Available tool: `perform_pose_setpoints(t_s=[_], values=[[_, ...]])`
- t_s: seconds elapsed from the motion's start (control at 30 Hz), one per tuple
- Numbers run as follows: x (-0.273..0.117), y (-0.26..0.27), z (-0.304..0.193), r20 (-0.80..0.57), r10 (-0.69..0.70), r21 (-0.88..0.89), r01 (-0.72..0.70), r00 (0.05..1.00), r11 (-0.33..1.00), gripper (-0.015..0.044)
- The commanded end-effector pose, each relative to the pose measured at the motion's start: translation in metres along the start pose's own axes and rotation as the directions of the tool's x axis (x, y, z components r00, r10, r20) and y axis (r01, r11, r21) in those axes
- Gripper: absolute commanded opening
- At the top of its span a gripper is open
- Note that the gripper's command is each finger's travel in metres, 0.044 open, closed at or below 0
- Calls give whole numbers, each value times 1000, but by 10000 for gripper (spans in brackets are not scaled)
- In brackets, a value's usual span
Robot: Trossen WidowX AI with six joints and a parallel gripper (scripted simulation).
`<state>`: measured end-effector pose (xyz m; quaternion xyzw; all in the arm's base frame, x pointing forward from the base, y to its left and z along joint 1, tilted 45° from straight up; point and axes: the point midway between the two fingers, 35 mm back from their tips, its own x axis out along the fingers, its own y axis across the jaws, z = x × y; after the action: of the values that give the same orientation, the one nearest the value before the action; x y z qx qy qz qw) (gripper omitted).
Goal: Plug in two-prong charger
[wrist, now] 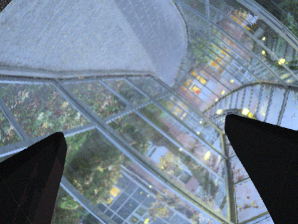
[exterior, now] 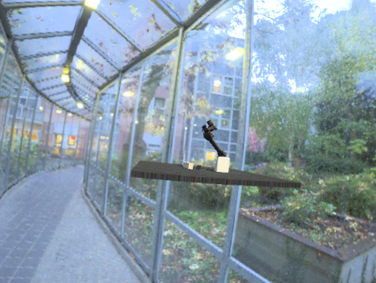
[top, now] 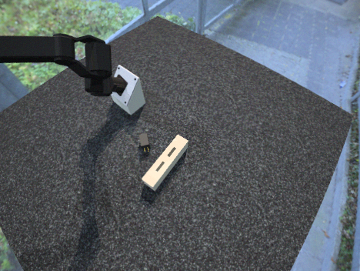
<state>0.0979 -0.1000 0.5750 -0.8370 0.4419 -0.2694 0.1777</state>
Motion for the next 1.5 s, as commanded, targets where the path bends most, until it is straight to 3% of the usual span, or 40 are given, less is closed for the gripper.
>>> perform_pose_setpoints(t_s=[0.0,0.63,1.47], values=[[1,12,-7,-9,-13,126,14,1000,992,440],[17,55,-18,-11,-49,578,46,999,815,440],[59,114,9,80,-14,939,-70,997,338,440]])
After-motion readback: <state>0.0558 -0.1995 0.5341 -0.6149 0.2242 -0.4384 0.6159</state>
